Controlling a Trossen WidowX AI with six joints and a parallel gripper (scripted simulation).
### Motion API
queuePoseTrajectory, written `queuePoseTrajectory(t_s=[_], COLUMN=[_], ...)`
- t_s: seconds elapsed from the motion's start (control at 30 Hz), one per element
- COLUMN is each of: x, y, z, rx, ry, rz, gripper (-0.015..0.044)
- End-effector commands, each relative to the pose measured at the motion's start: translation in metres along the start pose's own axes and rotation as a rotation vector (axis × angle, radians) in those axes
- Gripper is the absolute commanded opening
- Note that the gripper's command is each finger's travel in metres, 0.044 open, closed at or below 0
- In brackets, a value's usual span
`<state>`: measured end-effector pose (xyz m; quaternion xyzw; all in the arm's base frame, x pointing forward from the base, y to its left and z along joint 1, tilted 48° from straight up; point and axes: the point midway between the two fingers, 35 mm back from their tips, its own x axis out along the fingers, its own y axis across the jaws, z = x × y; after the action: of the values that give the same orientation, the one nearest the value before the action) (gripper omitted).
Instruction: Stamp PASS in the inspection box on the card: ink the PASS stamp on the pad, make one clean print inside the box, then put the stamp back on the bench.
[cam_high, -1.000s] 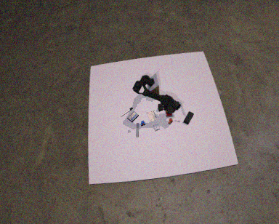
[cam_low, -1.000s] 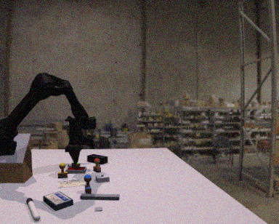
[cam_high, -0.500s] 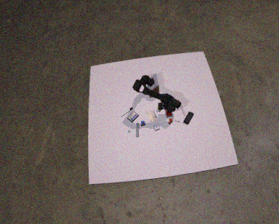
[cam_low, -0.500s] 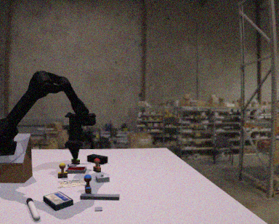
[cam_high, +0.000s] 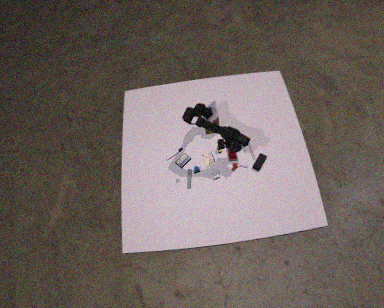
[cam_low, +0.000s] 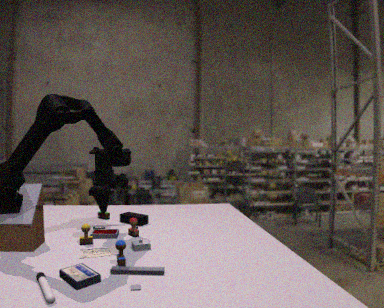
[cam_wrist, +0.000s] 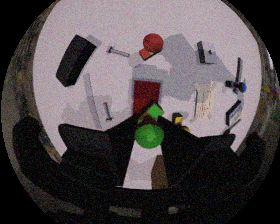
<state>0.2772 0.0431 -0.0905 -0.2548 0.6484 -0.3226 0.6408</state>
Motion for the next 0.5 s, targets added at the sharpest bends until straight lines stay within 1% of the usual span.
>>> queuePoseTrajectory(t_s=[0.0, 0.1, 0.47], x=[-0.007, -0.008, -0.01], y=[0.001, -0.002, -0.046], z=[0.002, 0.003, 0.016], rx=[0.008, -0.008, -0.267], ry=[-0.005, -0.005, -0.007], rz=[0.008, 0.009, 0.018], gripper=[0.0, 0.0, 0.0])
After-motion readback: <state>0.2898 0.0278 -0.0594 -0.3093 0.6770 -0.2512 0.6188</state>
